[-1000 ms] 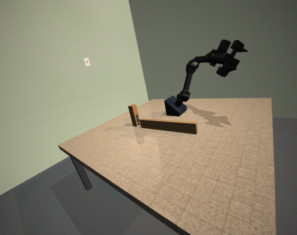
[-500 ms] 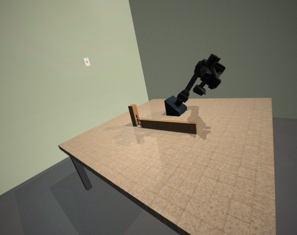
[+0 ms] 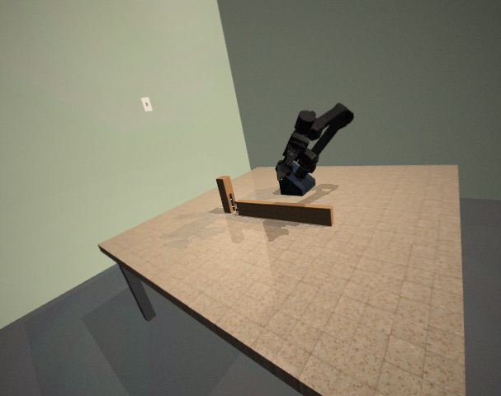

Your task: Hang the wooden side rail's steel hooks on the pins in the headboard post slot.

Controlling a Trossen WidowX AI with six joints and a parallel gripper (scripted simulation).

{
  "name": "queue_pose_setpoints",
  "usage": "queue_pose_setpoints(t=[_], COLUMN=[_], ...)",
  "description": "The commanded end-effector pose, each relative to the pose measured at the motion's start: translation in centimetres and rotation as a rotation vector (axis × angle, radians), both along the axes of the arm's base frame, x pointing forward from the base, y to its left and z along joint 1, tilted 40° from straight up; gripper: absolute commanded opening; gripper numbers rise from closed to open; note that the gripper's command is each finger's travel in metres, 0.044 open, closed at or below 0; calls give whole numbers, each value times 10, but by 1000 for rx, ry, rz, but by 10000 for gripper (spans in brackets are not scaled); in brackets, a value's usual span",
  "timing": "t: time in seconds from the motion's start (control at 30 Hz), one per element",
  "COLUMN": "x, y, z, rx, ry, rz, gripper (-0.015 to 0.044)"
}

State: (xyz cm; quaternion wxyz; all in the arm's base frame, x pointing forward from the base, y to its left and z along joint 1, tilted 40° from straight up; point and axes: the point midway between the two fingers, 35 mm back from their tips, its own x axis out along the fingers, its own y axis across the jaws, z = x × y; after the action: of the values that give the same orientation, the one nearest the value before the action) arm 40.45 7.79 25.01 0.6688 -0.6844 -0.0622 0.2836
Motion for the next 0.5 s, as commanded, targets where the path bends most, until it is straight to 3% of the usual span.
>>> queue_pose_setpoints(t=[0.0, 0.47], x=[8, -24], y=[-37, -161], z=[-47, -190], rx=[6, 171], ry=[99, 394], rz=[-49, -234], gripper=[440, 440])
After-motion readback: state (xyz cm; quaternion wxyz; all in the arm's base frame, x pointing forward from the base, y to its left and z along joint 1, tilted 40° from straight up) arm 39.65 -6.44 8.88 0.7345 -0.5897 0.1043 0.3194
